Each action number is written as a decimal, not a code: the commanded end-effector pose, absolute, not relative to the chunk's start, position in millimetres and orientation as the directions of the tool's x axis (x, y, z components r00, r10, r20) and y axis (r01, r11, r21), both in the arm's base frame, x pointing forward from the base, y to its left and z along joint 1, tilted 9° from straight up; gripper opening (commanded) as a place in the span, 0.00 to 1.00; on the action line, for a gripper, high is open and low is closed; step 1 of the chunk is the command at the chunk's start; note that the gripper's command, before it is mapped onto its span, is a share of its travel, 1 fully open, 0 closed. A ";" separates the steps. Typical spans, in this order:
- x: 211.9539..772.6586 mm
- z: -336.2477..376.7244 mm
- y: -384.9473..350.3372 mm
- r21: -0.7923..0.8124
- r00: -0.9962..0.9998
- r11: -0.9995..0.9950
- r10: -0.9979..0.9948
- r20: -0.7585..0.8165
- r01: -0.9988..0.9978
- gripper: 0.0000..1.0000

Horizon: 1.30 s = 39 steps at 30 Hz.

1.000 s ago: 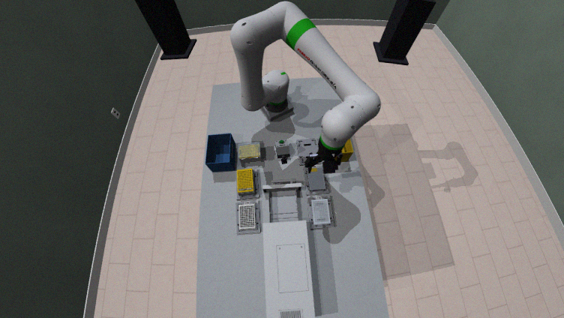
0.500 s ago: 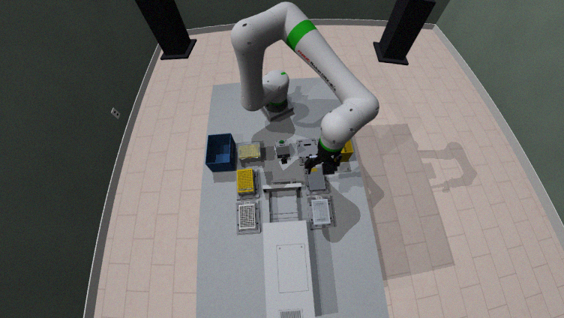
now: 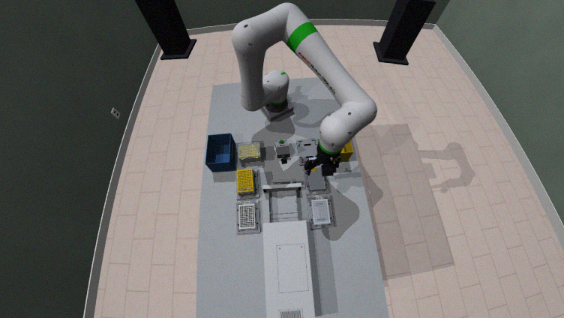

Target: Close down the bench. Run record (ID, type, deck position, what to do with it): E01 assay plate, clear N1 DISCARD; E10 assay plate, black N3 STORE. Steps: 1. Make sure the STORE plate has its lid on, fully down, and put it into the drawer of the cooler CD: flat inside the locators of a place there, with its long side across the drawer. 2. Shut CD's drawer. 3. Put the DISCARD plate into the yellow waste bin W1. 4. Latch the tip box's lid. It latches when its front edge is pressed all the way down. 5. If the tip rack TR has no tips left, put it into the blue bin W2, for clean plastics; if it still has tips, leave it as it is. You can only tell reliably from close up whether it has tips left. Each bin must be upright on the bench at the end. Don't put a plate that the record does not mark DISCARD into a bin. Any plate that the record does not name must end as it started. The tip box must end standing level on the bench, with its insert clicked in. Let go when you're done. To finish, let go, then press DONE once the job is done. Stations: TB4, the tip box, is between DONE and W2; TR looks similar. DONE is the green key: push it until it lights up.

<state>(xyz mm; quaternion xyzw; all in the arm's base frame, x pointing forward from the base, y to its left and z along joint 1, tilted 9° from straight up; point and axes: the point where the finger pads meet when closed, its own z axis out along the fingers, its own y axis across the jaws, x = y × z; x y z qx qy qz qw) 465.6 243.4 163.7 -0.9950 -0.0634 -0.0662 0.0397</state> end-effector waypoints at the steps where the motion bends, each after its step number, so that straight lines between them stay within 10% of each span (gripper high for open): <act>1: 466.4 161.7 243.8 -0.071 0.983 -0.989 0.121 0.139 0.132 0.70; 39: 472.2 116.9 247.8 -0.071 0.983 -0.989 0.121 0.139 0.132 0.70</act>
